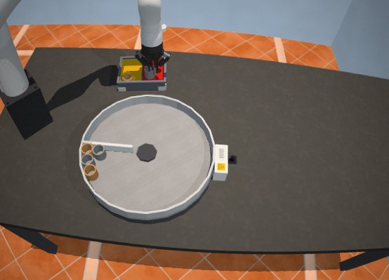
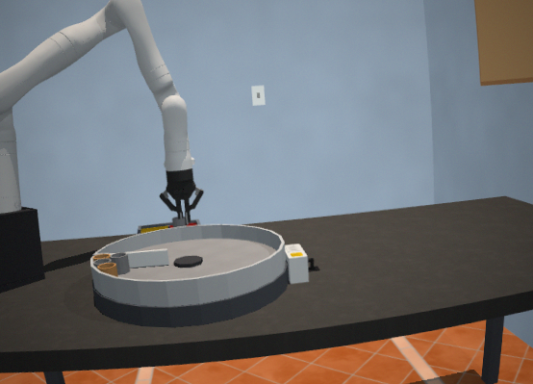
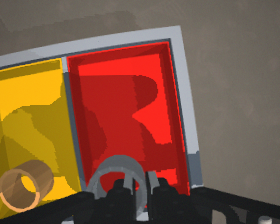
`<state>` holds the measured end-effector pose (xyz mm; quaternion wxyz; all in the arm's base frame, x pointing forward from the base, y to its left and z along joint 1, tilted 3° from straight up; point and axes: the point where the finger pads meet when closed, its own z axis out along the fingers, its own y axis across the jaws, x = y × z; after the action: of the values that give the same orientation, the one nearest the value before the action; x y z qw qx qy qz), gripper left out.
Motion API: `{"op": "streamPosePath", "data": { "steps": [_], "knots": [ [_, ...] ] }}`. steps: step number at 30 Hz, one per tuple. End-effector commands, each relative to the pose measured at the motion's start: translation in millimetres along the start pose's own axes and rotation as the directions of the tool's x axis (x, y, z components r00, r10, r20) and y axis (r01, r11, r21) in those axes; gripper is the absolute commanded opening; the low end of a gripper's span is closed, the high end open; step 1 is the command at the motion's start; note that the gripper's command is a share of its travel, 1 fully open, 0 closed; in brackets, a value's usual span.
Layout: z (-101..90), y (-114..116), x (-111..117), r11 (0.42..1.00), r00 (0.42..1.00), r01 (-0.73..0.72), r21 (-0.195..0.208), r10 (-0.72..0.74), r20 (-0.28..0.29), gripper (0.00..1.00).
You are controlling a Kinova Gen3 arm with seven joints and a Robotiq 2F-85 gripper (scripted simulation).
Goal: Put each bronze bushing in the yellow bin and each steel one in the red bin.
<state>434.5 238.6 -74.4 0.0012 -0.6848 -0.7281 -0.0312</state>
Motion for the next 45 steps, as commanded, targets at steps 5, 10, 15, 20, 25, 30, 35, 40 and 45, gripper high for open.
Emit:
{"op": "streamPosePath", "data": {
  "steps": [5, 10, 15, 20, 25, 30, 35, 40, 45],
  "knots": [
    [1.9, 0, -1, 1.000, 1.000, -0.001, 0.002, 0.001, 0.001, 0.00],
    [4.1, 0, -1, 1.000, 1.000, -0.001, 0.002, 0.001, 0.001, 0.00],
    [7.8, 0, -1, 1.000, 1.000, -0.001, 0.002, 0.001, 0.001, 0.00],
    [10.2, 0, -1, 1.000, 1.000, -0.001, 0.002, 0.001, 0.001, 0.00],
    [13.9, 0, -1, 1.000, 1.000, -0.001, 0.002, 0.001, 0.001, 0.00],
    [13.9, 0, -1, 1.000, 1.000, -0.001, 0.002, 0.001, 0.001, 0.00],
    [17.4, 0, -1, 1.000, 1.000, -0.001, 0.002, 0.001, 0.001, 0.00],
    [19.8, 0, -1, 1.000, 1.000, -0.001, 0.002, 0.001, 0.001, 0.00],
    [23.4, 0, -1, 1.000, 1.000, -0.001, 0.002, 0.001, 0.001, 0.00]
  ]
}}
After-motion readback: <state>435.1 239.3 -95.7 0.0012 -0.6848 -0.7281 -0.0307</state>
